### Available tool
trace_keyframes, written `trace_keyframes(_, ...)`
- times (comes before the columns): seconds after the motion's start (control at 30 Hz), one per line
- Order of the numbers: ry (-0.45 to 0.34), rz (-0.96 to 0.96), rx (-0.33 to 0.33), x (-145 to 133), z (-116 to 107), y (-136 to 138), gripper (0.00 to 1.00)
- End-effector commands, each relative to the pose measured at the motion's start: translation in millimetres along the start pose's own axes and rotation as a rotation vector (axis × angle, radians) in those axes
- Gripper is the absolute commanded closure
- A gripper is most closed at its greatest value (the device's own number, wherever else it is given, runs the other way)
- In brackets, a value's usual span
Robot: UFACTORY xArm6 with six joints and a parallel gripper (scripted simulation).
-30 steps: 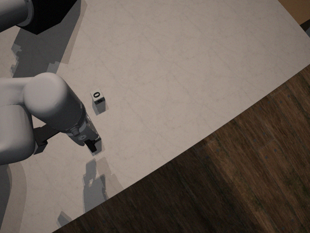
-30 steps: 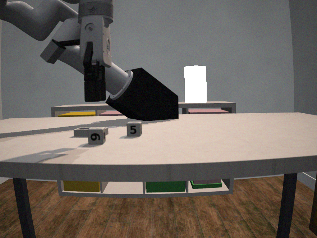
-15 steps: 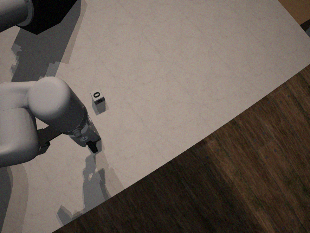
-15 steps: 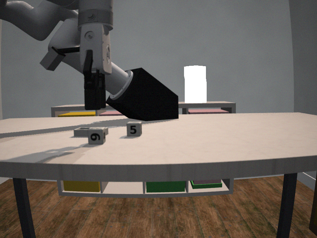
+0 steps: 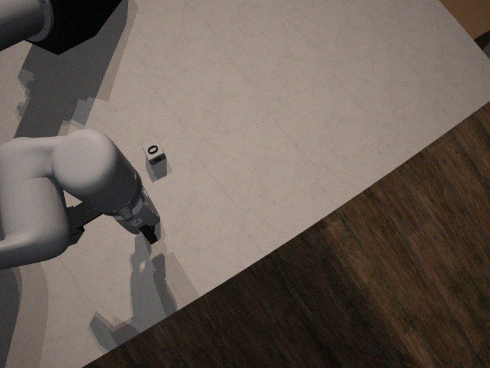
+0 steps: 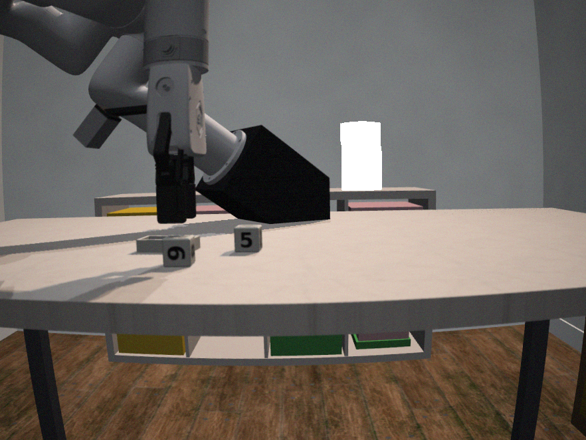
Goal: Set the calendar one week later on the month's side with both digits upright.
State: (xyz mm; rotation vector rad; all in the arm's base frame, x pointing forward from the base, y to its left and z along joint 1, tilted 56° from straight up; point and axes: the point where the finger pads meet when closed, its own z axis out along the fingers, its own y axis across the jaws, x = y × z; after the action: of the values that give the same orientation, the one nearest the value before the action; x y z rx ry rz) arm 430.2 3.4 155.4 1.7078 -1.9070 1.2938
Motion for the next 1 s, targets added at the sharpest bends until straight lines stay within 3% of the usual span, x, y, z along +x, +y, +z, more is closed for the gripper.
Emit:
trace_keyframes(0.0, -0.002, 0.001, 0.003, -0.3, 1.7, -1.1, 0.51)
trace_keyframes(0.97, -0.002, 0.001, 0.003, -0.2, 10.1, -1.3, 0.51)
